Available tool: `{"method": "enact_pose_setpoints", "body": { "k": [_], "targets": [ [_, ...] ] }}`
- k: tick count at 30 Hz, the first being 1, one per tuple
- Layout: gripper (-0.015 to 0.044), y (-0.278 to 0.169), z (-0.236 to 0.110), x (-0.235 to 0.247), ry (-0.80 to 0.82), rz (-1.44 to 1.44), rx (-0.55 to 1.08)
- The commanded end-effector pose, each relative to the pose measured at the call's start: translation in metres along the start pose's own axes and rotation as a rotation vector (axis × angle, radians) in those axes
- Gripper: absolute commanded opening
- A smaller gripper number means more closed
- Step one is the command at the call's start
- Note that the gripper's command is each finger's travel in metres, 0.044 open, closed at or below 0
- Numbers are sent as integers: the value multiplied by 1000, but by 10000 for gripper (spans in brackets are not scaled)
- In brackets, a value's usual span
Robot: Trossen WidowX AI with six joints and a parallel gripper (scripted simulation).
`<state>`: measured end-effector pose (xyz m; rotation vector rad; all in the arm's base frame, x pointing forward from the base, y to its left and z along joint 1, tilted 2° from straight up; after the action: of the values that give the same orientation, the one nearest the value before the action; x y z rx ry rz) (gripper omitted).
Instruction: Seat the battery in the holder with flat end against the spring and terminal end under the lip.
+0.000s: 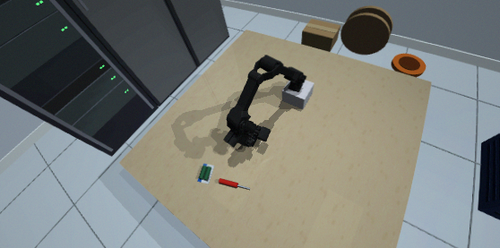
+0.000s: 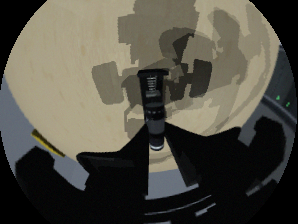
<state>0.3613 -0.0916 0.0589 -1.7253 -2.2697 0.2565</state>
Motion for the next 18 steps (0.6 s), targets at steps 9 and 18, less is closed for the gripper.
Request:
{"method": "enact_pose_setpoints", "body": {
  "k": [9,18],
  "targets": [
    [67,10,4,-3,14,5,66],
    [67,17,7,-5,28,7,113]
  ]
}}
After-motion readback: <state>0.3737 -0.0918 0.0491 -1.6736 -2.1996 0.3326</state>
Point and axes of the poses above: the point midway between the two fingers, 35 mm back from their tips, its own z axis out along the fingers, its own x axis across the jaws, y = z × x, the point moved 9 cm from there along -z, back along the fingers, and after that the axes turned 14 degrees about -z, right-handed, at the moved point
